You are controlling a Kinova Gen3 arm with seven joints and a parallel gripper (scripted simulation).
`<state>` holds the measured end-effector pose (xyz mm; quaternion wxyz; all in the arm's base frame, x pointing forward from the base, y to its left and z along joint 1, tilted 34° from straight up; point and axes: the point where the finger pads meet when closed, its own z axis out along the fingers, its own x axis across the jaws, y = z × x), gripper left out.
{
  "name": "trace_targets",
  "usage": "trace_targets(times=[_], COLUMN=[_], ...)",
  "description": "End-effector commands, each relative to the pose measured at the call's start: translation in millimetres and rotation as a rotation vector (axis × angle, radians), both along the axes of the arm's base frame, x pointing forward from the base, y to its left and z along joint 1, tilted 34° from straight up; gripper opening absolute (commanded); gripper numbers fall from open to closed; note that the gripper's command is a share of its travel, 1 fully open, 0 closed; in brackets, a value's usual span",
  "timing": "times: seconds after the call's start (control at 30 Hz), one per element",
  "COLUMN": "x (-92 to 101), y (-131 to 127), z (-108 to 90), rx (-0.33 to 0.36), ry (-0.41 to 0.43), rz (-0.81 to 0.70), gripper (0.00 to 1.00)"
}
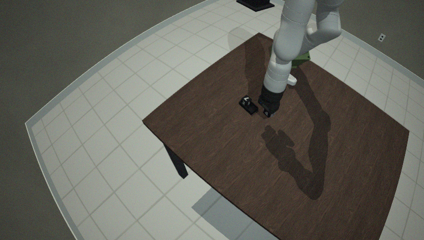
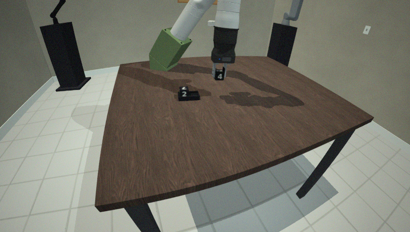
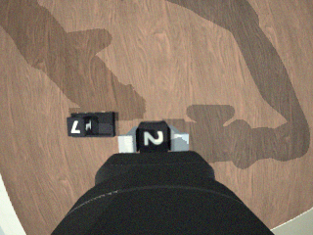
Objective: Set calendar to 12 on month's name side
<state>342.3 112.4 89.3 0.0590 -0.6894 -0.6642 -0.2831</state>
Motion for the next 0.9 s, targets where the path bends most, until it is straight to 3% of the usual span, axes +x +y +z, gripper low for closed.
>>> trace_targets(times=[0.0,0.87], x=[-1.8,11.7], y=[6,27], z=[-6.3,-44.8], rx=[0.013,0.013], ry=[0.012,0.012], rz=[0.004,0.004], gripper=[0.6,0.6])
